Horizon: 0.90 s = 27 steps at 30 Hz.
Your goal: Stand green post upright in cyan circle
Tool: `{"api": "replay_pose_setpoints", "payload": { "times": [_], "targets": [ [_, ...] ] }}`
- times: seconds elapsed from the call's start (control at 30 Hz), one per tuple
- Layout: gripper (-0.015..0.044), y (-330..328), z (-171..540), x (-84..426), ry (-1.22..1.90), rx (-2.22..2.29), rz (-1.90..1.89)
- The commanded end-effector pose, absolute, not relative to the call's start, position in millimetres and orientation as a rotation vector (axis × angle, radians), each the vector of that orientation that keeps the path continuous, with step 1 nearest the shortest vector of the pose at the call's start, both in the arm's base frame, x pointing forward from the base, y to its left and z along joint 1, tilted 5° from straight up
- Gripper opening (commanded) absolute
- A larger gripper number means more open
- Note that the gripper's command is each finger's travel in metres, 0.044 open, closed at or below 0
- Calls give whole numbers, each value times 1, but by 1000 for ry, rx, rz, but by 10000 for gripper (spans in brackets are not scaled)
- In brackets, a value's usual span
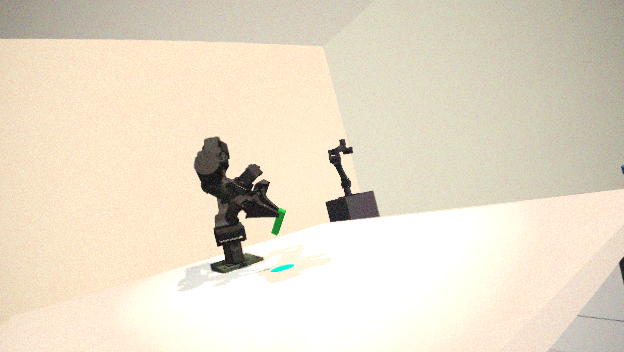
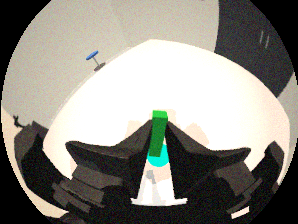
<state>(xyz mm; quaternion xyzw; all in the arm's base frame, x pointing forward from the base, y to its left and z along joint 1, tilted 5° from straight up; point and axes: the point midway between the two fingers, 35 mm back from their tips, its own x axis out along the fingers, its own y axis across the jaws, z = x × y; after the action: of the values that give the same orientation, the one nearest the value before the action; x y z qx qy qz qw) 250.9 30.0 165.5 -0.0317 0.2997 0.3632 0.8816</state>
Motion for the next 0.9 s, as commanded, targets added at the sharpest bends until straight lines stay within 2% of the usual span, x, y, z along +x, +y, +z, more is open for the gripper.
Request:
{"api": "replay_pose_setpoints", "payload": {
  "times": [0.0, 0.87],
  "targets": [
    [23, 29, 166, 250, 584, -60, 763],
    [23, 22, 170, 243, 393, -35, 777]
  ]
}}
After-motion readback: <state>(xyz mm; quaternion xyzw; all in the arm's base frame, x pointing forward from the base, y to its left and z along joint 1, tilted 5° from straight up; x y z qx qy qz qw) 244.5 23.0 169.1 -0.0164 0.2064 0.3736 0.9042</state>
